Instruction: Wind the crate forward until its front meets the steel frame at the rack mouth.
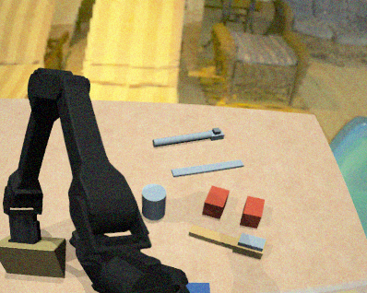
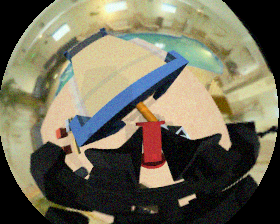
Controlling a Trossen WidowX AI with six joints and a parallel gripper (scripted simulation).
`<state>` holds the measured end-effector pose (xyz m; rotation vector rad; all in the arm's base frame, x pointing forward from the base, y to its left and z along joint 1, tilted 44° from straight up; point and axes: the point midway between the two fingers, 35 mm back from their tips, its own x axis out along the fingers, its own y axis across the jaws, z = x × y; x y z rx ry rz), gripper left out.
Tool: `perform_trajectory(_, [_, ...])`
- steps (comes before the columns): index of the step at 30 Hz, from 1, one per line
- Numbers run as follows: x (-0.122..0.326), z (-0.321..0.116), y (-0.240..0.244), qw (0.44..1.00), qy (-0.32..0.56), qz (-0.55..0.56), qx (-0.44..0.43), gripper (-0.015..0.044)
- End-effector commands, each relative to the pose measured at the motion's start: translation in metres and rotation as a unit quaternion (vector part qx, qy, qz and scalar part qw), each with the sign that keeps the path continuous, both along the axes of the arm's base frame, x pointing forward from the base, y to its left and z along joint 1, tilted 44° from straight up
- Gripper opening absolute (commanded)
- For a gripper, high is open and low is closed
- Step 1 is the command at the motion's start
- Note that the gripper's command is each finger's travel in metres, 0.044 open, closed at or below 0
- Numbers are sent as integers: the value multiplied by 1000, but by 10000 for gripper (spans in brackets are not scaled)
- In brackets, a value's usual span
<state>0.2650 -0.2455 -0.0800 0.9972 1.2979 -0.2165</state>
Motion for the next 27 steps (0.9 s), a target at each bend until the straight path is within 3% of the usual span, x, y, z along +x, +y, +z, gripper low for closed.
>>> perform_trajectory(1, [-7,6,13,1000,7,-1,14,0])
perform_trajectory(27, [-33,27,37,1000,8,-1,15,0])
